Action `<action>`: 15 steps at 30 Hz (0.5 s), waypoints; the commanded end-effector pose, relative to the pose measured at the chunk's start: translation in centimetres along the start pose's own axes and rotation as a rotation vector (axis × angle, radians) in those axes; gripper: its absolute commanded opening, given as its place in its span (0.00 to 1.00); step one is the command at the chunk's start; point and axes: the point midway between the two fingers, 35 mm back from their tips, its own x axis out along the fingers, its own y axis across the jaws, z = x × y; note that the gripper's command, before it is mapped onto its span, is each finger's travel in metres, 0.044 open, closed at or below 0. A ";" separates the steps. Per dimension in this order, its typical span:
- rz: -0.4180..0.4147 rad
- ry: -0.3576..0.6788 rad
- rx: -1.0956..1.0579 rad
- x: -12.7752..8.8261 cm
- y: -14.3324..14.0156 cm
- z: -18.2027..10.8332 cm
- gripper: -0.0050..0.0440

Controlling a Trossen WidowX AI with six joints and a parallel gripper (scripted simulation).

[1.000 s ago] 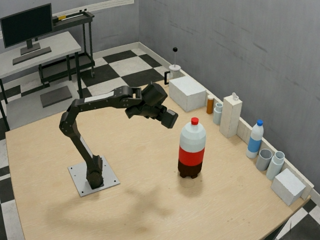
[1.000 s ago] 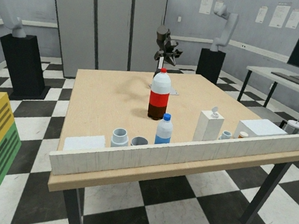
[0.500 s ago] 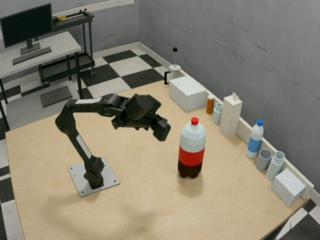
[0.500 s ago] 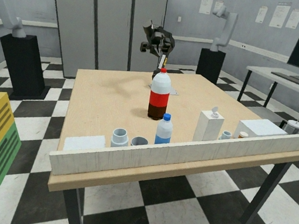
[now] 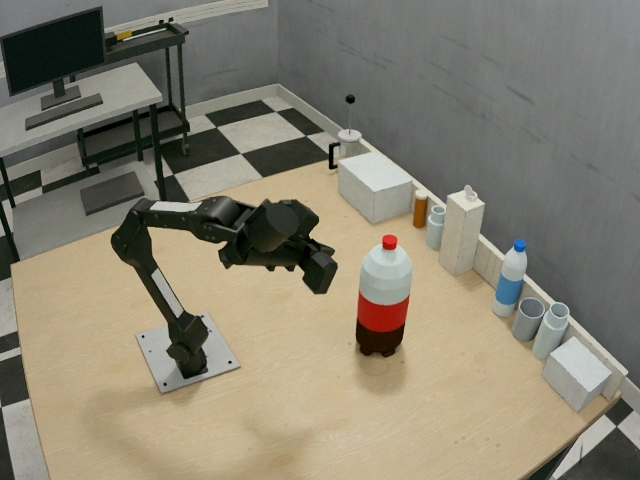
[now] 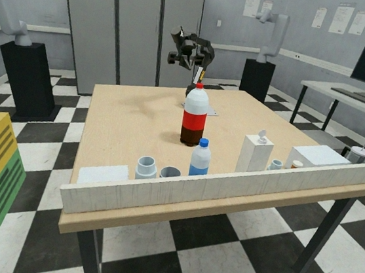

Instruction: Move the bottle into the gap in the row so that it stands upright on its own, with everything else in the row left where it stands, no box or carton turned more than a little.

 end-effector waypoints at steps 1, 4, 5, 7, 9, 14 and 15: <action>-0.007 -0.012 -0.016 -0.2 0.2 0.0 0.00; -0.007 -0.012 -0.016 0.1 0.1 -0.4 0.00; -0.007 -0.012 -0.016 0.2 0.0 -0.6 0.00; -0.007 -0.012 -0.016 0.4 0.0 -0.9 0.00; -0.007 -0.012 -0.016 0.5 -0.1 -1.1 0.00; -0.007 -0.012 -0.016 1.0 -0.2 -1.8 0.00; -0.007 -0.012 -0.016 1.0 -0.2 -1.8 0.00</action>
